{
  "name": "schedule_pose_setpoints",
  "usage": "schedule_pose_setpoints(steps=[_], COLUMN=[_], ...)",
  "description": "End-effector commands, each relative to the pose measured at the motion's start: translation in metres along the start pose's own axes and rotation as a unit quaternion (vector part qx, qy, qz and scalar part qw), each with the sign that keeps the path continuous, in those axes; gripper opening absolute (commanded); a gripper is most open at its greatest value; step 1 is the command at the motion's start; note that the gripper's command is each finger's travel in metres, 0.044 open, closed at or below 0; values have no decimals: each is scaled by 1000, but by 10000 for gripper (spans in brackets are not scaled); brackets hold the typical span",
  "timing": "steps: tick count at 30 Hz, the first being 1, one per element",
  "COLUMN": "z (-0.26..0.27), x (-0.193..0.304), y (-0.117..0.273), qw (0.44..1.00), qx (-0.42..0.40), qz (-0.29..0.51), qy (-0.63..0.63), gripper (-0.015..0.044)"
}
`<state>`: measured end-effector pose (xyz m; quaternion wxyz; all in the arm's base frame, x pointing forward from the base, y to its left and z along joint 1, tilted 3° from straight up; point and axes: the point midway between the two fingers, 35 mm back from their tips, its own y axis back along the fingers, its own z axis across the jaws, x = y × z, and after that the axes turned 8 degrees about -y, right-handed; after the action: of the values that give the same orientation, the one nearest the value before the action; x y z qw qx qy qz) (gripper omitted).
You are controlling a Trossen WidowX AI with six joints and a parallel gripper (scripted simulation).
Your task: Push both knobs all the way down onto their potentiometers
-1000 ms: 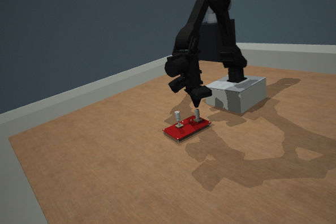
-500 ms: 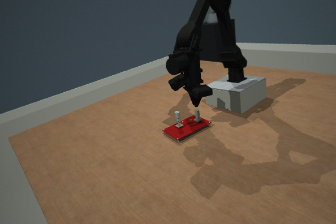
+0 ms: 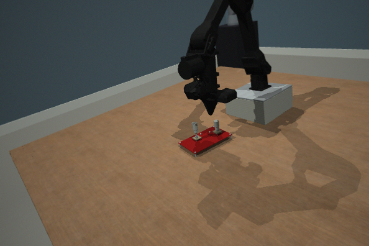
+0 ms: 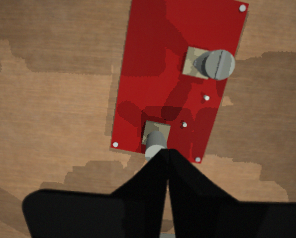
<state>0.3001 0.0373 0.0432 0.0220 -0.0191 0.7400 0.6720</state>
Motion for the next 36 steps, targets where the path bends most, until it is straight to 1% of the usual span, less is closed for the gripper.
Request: schedule_pose_setpoints(steps=[1,9,18,27,36], z=[-1,-3,-6,-9,-12], x=[-5,-12,-19,-26,-32], y=[2,5,8,12,15], qw=[997,977,933,866,778], qx=[0,-2,-6,-9,-13], qz=[1,2,3,2,0], qy=[75,211,360,500,628], gripper=[0,0,0,0,0])
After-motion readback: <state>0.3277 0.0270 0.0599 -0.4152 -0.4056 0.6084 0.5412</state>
